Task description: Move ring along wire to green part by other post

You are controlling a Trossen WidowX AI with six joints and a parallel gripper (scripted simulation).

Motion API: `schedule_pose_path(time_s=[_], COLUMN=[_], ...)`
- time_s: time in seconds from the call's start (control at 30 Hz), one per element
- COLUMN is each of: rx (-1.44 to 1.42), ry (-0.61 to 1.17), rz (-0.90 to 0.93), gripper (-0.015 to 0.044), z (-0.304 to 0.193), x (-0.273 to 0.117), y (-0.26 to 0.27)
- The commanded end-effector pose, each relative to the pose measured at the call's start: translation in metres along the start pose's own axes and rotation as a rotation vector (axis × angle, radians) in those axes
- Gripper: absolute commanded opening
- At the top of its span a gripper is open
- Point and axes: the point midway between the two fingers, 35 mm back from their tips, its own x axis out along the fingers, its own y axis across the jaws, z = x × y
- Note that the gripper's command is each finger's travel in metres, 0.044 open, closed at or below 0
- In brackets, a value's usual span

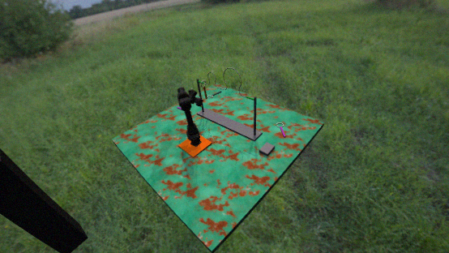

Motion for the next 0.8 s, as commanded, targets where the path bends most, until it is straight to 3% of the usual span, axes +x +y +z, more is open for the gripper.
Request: schedule_pose_path(time_s=[0.0,0.17,0.77], rx=[0.006,0.007,0.007], ry=[-0.004,-0.008,-0.008], rz=[0.001,0.000,0.000], gripper=[0.0160,0.0160,0.0160], z=[0.001,0.001,0.001], x=[-0.016,-0.036,-0.037], y=[0.001,0.000,0.000])
